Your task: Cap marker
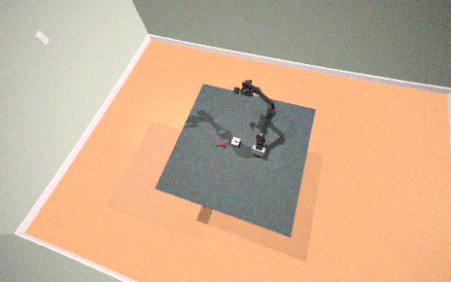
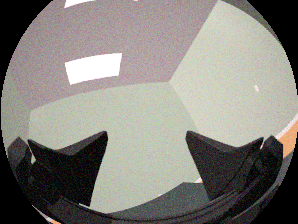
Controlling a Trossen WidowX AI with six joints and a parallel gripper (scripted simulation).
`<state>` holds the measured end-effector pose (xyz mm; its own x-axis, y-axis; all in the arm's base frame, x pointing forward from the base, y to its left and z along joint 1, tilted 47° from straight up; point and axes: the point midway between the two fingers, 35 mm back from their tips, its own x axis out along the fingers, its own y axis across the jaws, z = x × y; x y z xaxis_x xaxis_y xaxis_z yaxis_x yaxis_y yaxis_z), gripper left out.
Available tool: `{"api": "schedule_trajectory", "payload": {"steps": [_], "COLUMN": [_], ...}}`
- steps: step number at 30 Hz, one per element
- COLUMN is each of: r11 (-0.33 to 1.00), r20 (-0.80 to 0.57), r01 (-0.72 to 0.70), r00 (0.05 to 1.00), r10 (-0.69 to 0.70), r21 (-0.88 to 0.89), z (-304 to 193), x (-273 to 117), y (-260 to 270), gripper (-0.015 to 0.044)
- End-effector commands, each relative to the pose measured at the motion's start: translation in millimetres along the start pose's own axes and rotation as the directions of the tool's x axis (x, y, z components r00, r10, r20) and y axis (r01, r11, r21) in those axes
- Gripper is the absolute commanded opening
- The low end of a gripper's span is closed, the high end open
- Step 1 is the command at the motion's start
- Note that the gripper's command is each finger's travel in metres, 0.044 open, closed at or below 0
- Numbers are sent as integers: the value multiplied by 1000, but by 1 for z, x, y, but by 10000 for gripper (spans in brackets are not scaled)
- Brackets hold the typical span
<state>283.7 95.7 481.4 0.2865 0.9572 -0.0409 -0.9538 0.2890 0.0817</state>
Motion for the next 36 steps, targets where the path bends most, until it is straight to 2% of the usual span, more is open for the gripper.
{"api": "schedule_trajectory", "payload": {"steps": [1, 6, 13, 19, 24, 30, 33, 36], "r11": [1000, 993, 970, 938, 924, 942, 959, 966], "r20": [-2, -93, -285, -579, -809, -970, -979, -893], "r01": [3, 94, 217, 334, 381, 322, 210, 22], "r00": [1000, 992, 942, 784, 554, 180, -105, -386], "r10": [-3, -88, -179, -221, -199, -163, -173, -230], "r21": [2, 64, 109, 94, 34, -98, -192, -259], "z": [-1, -35, -96, -189, -273, -361, -406, -441], "x": [1, 20, 49, 81, 95, 97, 86, 73], "y": [-1, -35, -76, -111, -123, -117, -111, -105], "gripper": [374, 244, 244, 244, 244, 244, 244, 244]}}
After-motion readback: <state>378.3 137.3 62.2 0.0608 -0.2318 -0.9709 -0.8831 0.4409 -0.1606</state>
